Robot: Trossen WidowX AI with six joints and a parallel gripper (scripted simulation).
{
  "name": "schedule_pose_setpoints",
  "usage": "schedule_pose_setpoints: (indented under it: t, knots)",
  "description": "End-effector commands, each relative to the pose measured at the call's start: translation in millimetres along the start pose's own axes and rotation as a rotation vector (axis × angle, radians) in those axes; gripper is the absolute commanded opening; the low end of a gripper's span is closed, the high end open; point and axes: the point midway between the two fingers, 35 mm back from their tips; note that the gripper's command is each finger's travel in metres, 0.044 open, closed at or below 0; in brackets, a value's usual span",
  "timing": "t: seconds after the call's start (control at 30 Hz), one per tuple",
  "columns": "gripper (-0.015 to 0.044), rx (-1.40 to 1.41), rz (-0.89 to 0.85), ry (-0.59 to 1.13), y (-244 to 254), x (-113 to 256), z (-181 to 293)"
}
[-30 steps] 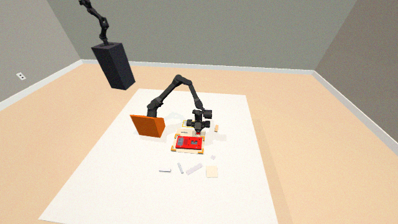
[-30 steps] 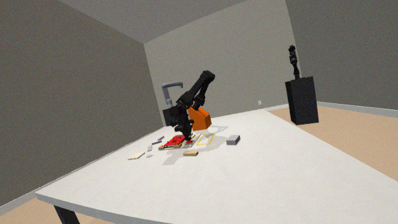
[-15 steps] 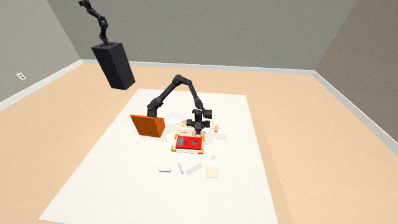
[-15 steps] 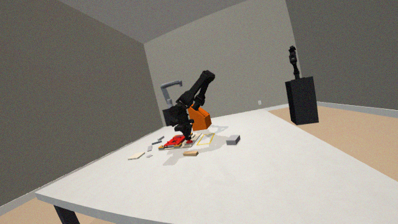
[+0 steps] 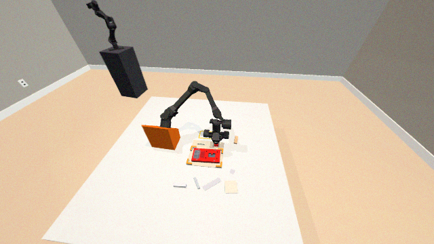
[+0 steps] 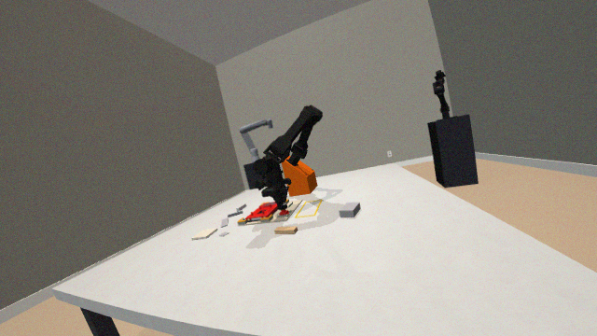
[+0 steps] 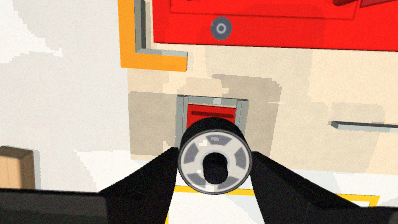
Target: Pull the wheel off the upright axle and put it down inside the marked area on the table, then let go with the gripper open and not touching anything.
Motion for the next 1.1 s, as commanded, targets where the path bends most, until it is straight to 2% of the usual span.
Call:
schedule_pose_setpoints:
  t: [0.0,1.07]
  knots:
    - [0.0000,-0.001,-0.005,-0.001,1,5,-1]
    - [0.0000,-0.005,-0.006,-0.001,1,15,-2]
Point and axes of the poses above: the point midway between the two fingers, 35 mm back from their tips, its own x axis back along the fingers, its own y axis across the jaws, z = x × y, and after that the axes turned 6 degrees about x, right-handed
